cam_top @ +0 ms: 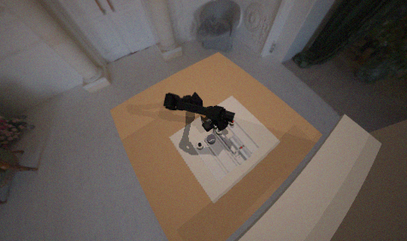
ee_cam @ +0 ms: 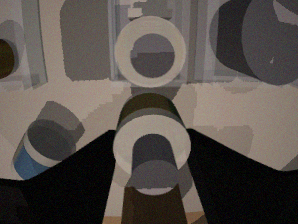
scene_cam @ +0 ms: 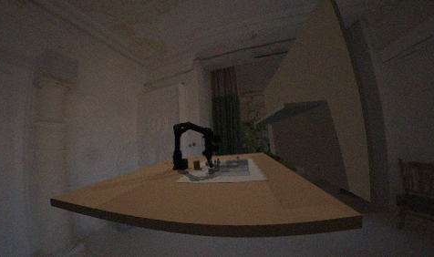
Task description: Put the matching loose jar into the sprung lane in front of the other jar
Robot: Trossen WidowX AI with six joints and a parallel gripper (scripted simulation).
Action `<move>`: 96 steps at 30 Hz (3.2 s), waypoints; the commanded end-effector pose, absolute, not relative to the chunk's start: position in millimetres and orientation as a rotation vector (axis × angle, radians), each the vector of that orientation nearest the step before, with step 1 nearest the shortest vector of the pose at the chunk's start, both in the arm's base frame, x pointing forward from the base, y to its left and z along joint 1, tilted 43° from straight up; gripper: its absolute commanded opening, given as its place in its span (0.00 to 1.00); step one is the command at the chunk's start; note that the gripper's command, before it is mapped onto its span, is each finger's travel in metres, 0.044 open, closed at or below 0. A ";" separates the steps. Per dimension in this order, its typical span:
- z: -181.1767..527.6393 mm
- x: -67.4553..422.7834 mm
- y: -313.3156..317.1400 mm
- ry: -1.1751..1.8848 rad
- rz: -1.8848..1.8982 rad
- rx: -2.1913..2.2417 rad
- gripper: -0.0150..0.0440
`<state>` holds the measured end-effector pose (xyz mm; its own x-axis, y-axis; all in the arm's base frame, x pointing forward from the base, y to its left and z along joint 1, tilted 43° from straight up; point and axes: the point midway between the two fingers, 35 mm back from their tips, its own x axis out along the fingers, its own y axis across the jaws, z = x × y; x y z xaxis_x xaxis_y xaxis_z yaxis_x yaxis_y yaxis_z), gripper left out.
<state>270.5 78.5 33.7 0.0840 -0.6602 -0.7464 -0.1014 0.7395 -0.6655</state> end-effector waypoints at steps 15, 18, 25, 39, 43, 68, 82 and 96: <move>33.1 279.7 79.2 1.445 -0.466 -0.672 0.25; 33.0 281.2 79.4 1.445 -0.466 -0.672 0.25; 32.9 284.5 79.8 1.445 -0.466 -0.671 0.25; 32.8 291.3 80.7 1.444 -0.466 -0.671 0.25; 32.8 293.2 80.9 1.444 -0.466 -0.671 0.25; 32.9 305.1 82.5 1.444 -0.466 -0.671 0.25; 33.5 311.9 83.4 1.443 -0.466 -0.671 0.25; 34.6 318.4 84.4 1.443 -0.467 -0.671 0.25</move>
<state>310.2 82.6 32.2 0.0674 -0.6610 -0.7473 -0.1103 0.7395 -0.6641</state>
